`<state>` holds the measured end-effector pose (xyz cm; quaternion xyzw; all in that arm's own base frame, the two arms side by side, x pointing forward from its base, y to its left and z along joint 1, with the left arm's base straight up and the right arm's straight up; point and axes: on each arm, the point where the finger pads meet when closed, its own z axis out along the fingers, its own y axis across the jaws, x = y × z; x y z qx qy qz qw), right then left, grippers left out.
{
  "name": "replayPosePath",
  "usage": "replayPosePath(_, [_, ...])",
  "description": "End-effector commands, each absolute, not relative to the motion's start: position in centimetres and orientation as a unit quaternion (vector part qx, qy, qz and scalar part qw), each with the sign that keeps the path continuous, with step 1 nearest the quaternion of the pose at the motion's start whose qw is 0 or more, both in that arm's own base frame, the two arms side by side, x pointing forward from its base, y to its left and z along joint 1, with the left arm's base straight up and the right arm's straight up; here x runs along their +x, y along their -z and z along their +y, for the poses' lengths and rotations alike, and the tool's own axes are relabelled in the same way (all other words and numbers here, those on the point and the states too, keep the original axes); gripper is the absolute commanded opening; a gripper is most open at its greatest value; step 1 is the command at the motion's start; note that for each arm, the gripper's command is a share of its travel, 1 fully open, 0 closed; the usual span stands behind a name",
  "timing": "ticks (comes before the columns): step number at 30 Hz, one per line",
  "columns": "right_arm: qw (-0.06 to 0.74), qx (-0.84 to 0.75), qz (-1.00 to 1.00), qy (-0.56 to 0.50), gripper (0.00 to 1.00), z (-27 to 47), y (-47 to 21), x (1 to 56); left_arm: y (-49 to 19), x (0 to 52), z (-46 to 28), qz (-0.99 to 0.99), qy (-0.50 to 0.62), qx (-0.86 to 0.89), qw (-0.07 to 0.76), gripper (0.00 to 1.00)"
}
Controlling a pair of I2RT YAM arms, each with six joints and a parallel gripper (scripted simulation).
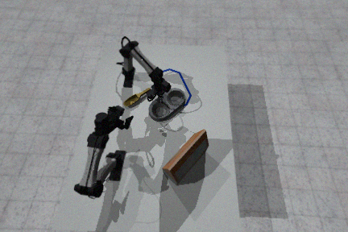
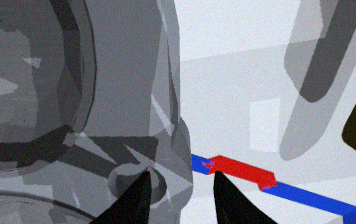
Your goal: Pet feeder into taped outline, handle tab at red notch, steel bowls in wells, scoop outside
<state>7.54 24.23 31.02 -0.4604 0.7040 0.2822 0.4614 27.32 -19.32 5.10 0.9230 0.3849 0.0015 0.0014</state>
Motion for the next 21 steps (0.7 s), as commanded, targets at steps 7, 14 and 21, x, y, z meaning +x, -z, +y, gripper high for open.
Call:
replayPosePath(7, [0.462, -0.461, 0.702, -0.284, 1.0, 24.38, -31.12, 7.53, -4.2, 27.61, -19.07, 0.386, -0.002, 0.922, 0.003, 0.37])
replayPosePath(14, [0.462, -0.461, 0.702, -0.284, 1.0, 24.38, -31.12, 7.53, -4.21, 27.62, -19.09, 0.387, -0.002, 0.922, 0.004, 0.21])
replayPosePath(21, [0.462, -0.461, 0.702, -0.284, 1.0, 24.38, -31.12, 7.53, -3.89, 27.67, -19.36, 0.386, 0.001, 0.922, -0.002, 0.11])
